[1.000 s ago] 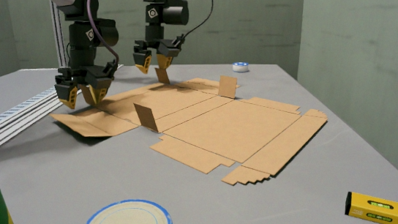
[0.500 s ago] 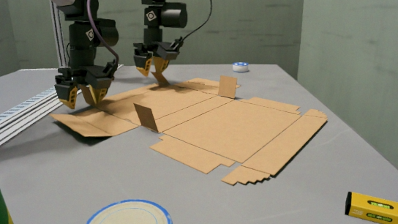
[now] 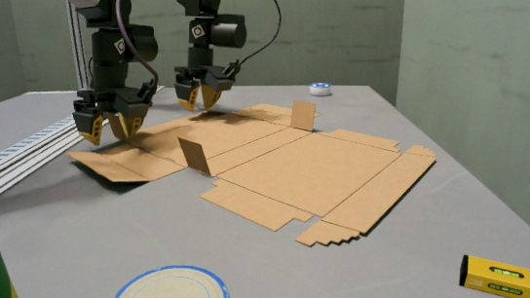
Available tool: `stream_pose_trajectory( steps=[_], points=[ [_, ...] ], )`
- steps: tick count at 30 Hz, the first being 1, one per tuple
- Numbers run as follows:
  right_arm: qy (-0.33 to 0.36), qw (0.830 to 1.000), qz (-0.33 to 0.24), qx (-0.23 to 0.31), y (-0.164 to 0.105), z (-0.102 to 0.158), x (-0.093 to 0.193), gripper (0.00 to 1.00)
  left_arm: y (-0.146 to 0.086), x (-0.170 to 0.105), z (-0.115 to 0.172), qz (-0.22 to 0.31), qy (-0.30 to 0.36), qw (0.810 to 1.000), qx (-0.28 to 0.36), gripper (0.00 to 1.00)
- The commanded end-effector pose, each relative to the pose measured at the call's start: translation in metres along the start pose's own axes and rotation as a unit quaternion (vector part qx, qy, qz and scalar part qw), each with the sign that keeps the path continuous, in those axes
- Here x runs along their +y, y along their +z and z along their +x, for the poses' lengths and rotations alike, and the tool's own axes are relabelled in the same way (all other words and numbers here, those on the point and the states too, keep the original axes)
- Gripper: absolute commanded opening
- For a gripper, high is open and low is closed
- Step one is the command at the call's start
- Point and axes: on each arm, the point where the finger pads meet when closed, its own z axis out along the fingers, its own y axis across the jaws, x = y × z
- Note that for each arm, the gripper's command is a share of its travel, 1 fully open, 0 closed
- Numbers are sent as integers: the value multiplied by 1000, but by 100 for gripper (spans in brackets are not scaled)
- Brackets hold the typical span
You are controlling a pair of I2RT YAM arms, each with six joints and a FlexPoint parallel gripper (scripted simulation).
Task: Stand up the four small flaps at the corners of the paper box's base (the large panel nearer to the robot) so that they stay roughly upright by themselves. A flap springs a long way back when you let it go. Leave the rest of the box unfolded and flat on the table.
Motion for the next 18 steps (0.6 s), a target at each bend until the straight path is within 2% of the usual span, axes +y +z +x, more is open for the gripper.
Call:
stream_pose_trajectory(
  steps=[1,3,4,5,14,18],
  points=[
    [1,1000,11,1,15,0,1,77,13,-6,-6,5,-2,1000,-6,50],
    [1,1000,11,1,15,0,1,77,13,-6,-6,5,-2,1000,-6,50],
    [1,1000,11,1,15,0,1,77,-1,-6,-11,-2,0,1000,-30,50],
    [1,1000,11,1,15,0,1,77,-5,-4,-14,-4,0,999,-37,50],
    [1,1000,11,1,15,0,1,77,3,-2,-9,-3,-1,1000,-19,50],
    [1,1000,11,1,15,0,1,77,-11,-6,-14,-3,1,999,-34,50]
  ],
)
